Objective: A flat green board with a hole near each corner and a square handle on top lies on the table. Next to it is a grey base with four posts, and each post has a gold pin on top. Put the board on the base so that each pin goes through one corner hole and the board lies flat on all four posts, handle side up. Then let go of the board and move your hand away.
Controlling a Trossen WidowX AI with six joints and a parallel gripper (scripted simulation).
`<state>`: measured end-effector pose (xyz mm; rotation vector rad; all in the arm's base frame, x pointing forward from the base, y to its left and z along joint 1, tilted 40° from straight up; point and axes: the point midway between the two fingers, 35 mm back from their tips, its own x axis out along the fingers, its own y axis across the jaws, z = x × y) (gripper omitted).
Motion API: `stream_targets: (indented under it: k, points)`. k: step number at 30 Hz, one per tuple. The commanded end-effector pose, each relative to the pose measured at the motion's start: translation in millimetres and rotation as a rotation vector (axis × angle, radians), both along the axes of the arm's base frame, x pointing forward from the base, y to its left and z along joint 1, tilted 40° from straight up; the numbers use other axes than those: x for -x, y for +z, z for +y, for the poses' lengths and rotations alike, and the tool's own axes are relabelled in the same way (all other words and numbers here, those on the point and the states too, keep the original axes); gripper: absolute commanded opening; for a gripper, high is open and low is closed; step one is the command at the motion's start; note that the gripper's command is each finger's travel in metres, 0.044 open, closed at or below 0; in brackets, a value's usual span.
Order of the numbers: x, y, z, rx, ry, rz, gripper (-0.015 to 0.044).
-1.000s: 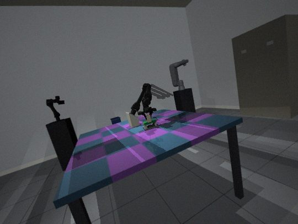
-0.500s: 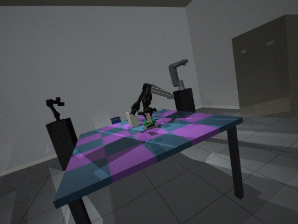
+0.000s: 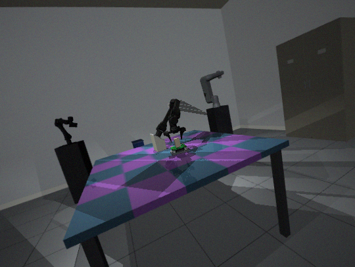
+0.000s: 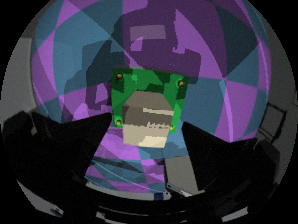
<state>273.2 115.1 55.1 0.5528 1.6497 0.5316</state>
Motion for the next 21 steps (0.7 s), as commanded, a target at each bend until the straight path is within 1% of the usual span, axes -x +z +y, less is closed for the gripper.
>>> stream_targets:
  k: [1,6,9,11,21]
  points:
    - [-5,19,-13,0.002,-0.001,-0.022,0.0440]
    - [-6,21,-15,0.002,-0.001,-0.021,0.0440]
    - [-7,43,-35,-0.001,-0.006,-0.014,0.0440]
    - [-7,50,-40,-0.002,-0.007,-0.011,0.0440]
    - [-7,50,-40,-0.002,-0.007,-0.011,0.0440]
